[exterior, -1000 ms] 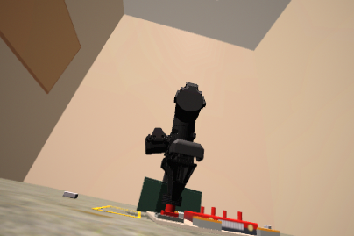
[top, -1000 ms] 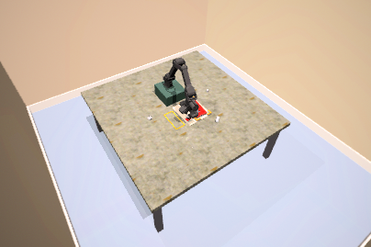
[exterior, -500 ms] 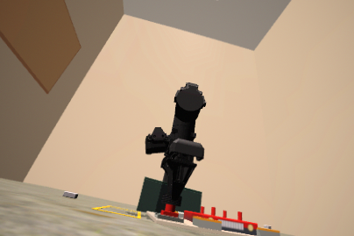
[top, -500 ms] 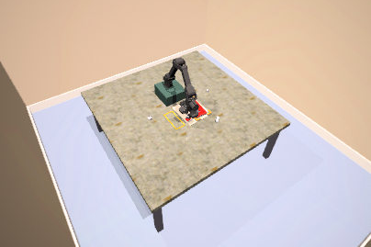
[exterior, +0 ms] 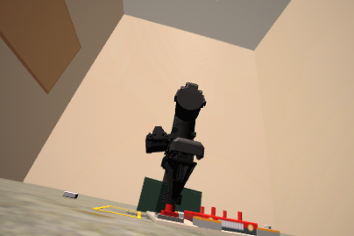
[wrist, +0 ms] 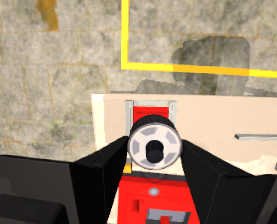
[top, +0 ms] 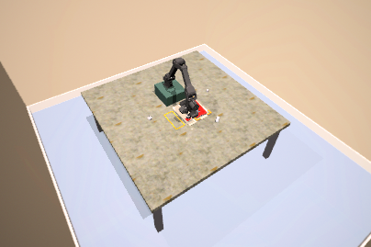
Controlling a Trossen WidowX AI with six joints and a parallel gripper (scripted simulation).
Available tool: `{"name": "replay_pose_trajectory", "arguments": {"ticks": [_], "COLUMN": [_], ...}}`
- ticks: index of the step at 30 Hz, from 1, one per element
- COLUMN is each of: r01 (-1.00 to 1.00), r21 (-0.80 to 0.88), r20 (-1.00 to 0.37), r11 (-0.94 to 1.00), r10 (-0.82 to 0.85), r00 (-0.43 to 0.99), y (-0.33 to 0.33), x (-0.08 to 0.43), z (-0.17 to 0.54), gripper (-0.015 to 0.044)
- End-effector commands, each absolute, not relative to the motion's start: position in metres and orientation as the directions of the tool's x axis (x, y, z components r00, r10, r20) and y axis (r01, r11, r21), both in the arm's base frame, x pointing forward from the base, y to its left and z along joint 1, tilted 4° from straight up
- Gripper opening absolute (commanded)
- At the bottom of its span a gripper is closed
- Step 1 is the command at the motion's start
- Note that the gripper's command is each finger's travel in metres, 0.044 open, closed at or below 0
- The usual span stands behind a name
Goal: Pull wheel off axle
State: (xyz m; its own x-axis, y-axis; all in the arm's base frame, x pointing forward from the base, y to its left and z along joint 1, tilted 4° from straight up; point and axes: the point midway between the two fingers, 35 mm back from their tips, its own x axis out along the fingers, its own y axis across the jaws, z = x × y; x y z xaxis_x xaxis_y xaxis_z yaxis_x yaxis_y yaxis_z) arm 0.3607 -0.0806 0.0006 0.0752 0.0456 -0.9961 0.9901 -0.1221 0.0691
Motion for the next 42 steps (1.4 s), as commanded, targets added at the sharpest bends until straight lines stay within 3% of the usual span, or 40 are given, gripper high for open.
{"name": "replay_pose_trajectory", "arguments": {"ticks": [1,42], "r01": [0.990,0.990], "r21": [0.064,0.070], "r20": [-0.996,-0.996], "r11": [-0.123,-0.124], "r10": [0.046,0.044], "r00": [0.070,0.076], "y": [-0.080,-0.081], "x": [0.359,0.358], "z": [0.003,0.017], "gripper": [0.0000,0.0000]}}
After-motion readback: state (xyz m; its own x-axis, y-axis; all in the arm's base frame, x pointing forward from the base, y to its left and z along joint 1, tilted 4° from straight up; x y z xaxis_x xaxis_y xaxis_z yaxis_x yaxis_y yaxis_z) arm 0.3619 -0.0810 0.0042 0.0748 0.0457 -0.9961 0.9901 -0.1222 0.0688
